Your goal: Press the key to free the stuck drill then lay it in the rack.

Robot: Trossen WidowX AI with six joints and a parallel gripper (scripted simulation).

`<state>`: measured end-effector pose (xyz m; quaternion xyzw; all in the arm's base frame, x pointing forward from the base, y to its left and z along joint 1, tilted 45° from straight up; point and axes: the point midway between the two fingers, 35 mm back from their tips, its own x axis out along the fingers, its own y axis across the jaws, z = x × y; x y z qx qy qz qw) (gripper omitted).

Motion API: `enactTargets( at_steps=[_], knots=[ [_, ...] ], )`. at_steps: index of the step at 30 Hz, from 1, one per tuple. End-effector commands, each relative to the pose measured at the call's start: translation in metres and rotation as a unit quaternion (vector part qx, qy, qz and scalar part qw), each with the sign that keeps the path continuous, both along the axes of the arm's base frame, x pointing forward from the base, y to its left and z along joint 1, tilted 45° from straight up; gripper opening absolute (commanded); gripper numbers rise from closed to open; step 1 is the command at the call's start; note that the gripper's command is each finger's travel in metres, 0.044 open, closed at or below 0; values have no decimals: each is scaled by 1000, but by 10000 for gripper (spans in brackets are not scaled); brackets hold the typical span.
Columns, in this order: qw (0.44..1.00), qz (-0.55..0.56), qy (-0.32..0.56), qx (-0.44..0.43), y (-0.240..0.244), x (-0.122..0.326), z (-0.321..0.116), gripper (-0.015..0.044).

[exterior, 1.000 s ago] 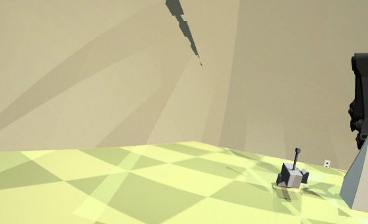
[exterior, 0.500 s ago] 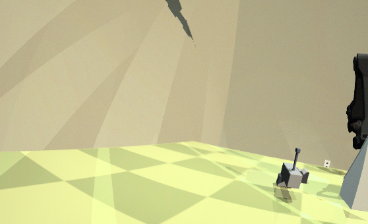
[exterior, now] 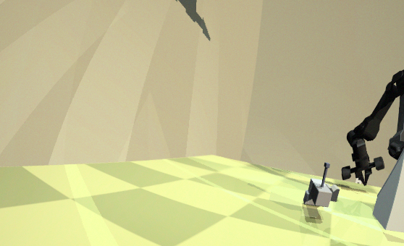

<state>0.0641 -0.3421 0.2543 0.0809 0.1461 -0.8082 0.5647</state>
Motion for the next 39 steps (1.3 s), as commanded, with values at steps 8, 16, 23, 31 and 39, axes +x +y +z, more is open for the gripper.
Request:
enactTargets(
  at_steps=[8,16,23,31,39],
  knots=[
    [955,241,63,160,70,160,-79,0],
    [884,367,157,245,167,228,-134,0],
    [799,456,270,286,254,249,-171,0],
    [685,507,434,292,357,223,-212,0],
    [605,516,552,252,412,183,-230,0]
  ],
)
